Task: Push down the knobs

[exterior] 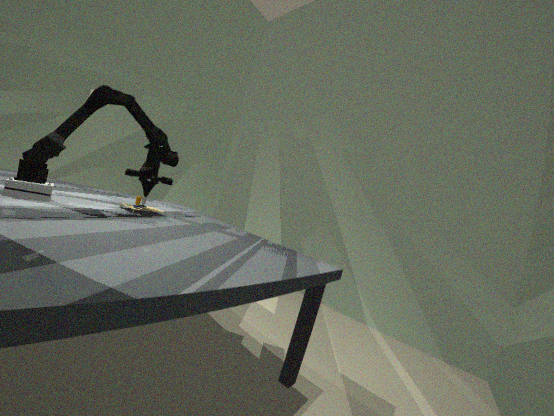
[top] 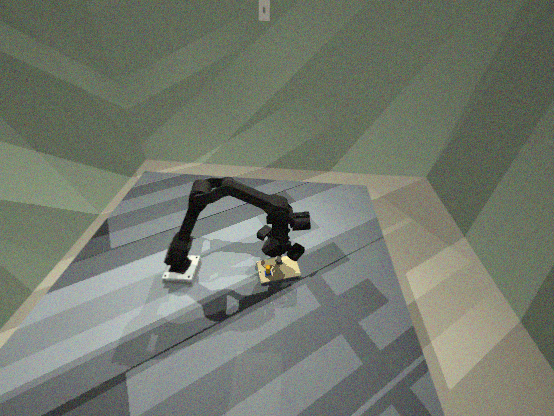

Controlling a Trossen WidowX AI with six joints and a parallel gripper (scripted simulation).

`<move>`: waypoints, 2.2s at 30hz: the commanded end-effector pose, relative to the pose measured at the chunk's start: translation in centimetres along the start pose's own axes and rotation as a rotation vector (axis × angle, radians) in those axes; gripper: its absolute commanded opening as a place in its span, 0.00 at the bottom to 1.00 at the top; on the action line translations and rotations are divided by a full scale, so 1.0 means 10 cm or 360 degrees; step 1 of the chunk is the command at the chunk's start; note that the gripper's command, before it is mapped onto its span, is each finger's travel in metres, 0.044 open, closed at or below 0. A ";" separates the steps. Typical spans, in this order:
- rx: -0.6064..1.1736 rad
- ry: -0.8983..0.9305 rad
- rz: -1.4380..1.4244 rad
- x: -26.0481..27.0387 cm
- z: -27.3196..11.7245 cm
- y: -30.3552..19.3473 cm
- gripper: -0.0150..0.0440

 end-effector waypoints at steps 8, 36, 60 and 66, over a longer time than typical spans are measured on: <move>-0.0022 -0.0022 0.0003 0.01 -0.02 -0.03 0.25; -0.0040 -0.0028 0.0006 -0.10 -0.31 0.25 0.79; -0.0039 -0.0030 0.0004 -0.63 -0.47 1.28 1.00; -0.0039 -0.0030 0.0004 -0.63 -0.47 1.28 1.00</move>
Point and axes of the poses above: the point midway between the two fingers, 35 mm back from their tips, its own z axis out along the fingers, its own x axis across the jaws, y = z × x, the point moved 5 cm from there along -z, back along the fingers, and after that the axes turned 12 degrees about z, right-handed, at the moved point
